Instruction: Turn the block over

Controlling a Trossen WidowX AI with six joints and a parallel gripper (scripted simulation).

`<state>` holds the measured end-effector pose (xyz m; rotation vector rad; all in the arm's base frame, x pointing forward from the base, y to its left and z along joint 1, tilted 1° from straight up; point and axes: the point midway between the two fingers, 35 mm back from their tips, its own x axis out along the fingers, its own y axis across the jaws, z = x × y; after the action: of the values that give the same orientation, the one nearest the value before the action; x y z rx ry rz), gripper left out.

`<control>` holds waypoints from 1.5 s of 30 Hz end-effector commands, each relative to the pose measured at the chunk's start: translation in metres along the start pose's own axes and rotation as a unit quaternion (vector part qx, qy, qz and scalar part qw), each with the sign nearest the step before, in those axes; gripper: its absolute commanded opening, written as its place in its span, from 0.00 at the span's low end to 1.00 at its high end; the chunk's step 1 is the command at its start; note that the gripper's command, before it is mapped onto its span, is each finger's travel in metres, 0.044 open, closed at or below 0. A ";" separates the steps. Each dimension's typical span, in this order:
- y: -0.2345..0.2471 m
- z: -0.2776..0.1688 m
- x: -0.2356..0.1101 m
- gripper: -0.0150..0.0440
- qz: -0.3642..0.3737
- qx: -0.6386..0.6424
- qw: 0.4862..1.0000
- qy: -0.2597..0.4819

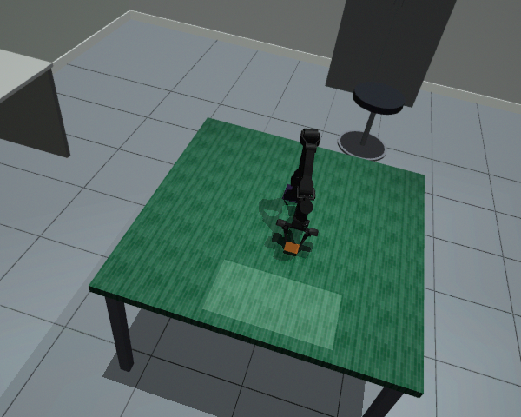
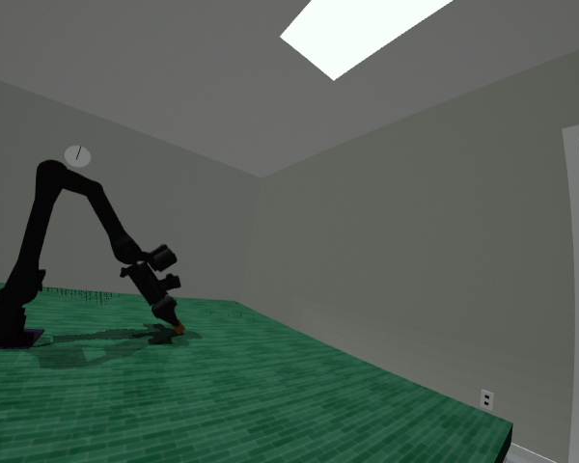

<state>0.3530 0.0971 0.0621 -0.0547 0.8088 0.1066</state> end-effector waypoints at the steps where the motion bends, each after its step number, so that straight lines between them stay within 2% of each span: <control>1: 0.001 -0.004 0.009 0.25 -0.002 -0.003 1.000 -0.028; 15: 0.001 -0.015 0.019 0.25 -0.002 -0.004 0.992 -0.126; 29: -0.004 -0.026 0.004 0.25 -0.003 0.000 0.976 -0.220; 45: -0.004 -0.025 0.000 0.25 -0.003 0.000 0.972 -0.235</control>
<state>0.3359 0.0912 0.0442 -0.0258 0.3382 0.1095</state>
